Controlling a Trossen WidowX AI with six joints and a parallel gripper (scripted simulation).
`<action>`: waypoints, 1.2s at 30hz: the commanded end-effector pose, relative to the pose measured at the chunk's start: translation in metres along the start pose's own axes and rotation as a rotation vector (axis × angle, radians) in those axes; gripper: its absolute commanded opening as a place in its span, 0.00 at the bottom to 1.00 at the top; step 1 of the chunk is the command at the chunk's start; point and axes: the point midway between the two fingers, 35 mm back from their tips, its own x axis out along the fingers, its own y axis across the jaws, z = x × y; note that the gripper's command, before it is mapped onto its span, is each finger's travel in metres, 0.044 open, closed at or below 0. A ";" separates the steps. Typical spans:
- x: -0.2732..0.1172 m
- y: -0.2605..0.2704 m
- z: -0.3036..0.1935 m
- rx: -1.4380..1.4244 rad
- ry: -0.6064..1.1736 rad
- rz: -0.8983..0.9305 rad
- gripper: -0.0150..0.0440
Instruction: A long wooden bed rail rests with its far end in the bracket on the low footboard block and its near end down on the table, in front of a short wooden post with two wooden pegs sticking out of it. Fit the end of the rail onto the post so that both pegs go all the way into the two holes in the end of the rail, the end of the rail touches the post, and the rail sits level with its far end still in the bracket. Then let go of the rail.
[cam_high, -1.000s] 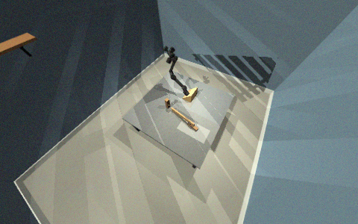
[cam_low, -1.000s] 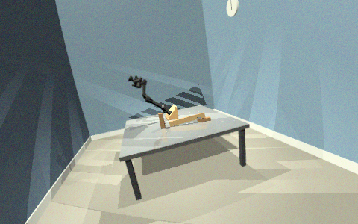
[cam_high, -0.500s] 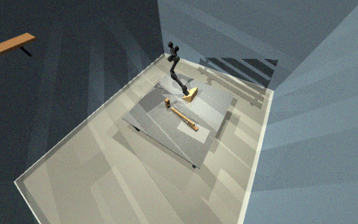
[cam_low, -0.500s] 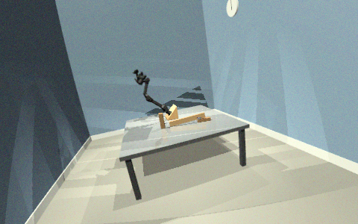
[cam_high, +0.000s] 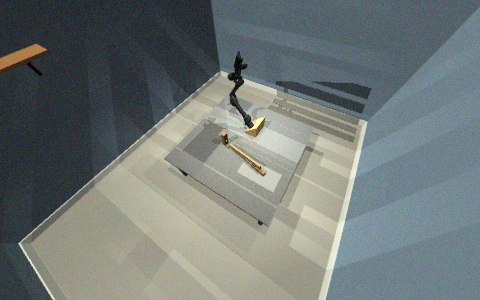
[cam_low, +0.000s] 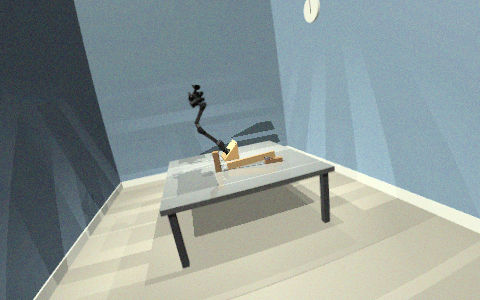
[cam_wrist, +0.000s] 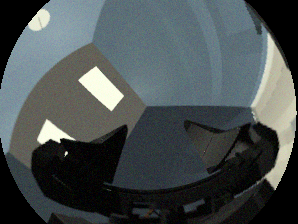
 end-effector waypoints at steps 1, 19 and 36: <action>-0.015 0.040 0.014 0.090 -0.034 0.135 1.00; -0.215 0.246 0.068 0.517 0.014 1.091 1.00; -0.424 0.290 0.057 0.673 0.338 1.731 1.00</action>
